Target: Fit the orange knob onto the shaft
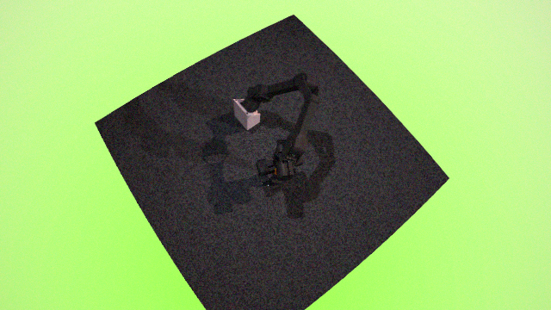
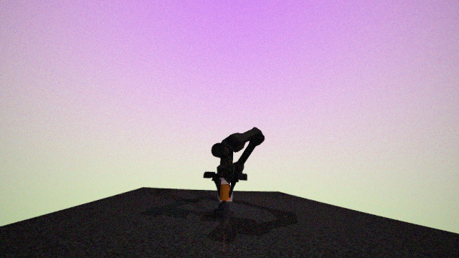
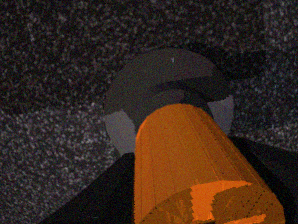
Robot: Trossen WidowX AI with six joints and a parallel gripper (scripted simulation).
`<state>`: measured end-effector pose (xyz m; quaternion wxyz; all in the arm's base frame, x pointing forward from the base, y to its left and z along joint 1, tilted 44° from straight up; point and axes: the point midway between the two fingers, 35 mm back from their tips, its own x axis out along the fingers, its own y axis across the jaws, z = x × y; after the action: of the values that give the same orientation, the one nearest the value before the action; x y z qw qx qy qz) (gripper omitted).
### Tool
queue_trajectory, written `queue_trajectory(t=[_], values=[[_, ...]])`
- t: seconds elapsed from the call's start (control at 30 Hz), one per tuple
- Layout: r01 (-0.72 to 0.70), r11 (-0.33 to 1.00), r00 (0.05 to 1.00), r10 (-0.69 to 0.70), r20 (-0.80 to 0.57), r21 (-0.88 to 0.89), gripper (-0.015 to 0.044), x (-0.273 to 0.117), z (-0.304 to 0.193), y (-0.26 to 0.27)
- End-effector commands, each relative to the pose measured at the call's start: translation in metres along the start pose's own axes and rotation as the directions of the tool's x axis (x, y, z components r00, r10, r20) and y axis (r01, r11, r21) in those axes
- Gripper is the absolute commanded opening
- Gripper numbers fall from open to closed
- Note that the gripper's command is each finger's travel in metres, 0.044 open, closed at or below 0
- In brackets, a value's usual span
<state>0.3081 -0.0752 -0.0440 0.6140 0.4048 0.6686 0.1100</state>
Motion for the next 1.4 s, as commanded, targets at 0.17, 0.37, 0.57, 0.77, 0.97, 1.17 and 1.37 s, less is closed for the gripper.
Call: queue_trajectory(t=[0.17,0.37,0.57,0.77,0.97,1.17,1.37], values=[[0.0,1.0,1.0,0.0,0.003,0.004,0.0,0.0006,-0.0003,-0.002],[0.0,1.0,1.0,0.0,0.003,0.004,0.0,0.0006,-0.0007,-0.0021],[0.0,1.0,1.0,0.0,0.003,0.004,0.0,-0.0043,-0.0004,-0.0011],[0.0,0.985,1.0,0.0,0.003,0.172,0.0,-0.0046,0.001,-0.0006],[-0.001,0.977,1.0,0.0,0.003,0.212,0.0,-0.0019,0.0023,-0.001],[0.0,0.977,1.0,0.0,0.003,0.212,0.0,-0.0018,0.0013,-0.0015],[0.0,0.977,1.0,0.0,0.003,0.212,0.0,-0.0022,-0.0005,-0.0014]])
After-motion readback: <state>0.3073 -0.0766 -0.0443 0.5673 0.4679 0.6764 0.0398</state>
